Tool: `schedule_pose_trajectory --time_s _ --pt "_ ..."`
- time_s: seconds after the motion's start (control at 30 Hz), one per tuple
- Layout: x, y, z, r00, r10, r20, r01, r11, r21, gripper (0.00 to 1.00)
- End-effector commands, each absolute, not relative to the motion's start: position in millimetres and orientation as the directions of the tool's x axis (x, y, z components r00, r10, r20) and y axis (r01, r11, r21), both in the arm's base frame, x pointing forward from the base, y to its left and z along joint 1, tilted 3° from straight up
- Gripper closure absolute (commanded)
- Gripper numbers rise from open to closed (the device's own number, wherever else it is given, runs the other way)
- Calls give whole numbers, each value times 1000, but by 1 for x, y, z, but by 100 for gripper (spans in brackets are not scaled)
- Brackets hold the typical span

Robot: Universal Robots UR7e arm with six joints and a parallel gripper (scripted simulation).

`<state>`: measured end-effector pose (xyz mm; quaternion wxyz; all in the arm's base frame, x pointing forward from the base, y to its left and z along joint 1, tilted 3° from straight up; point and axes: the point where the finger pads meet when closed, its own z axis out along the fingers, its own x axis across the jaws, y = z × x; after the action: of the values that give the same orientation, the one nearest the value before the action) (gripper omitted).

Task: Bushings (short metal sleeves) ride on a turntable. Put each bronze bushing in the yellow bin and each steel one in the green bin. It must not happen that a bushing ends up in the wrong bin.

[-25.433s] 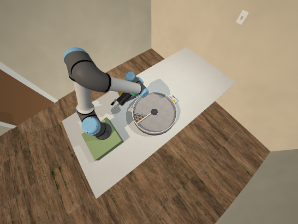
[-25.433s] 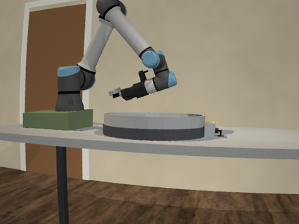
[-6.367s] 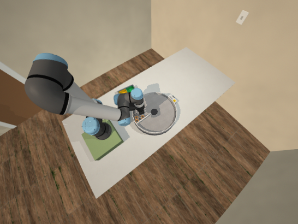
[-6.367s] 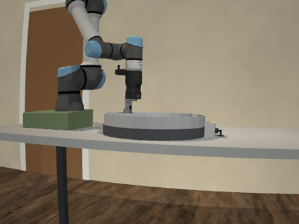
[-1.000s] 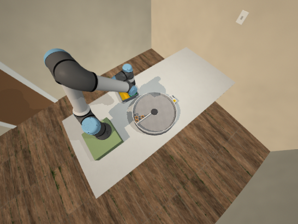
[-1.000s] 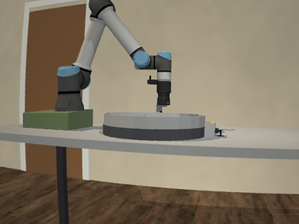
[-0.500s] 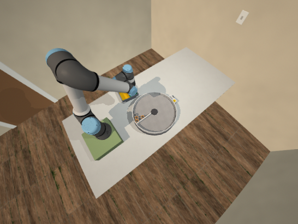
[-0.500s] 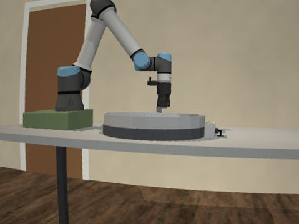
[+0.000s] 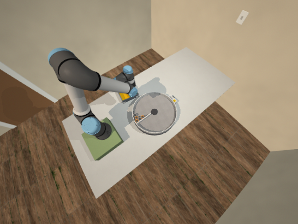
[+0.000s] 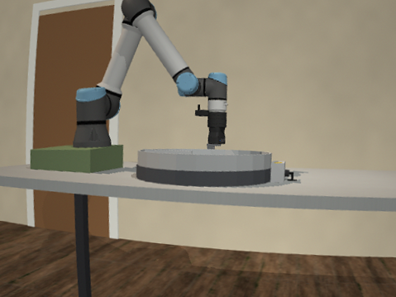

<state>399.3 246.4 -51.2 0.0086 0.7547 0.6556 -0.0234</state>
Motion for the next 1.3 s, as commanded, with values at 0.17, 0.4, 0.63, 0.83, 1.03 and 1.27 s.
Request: schedule_pose_trajectory --time_s 0.17,0.4,0.63,0.83,1.03,1.27 --pt "400 246 -53 139 989 -46 990 -140 -16 100" --pt "400 246 -58 139 989 -46 990 -140 -16 100" --pt "399 246 -64 139 989 -46 990 -140 -16 100" --pt "399 246 -64 139 989 -46 990 -140 -16 100" --pt "399 246 -64 139 989 -46 990 -140 -16 100" --pt "399 246 -70 139 989 -46 990 -140 -16 100"
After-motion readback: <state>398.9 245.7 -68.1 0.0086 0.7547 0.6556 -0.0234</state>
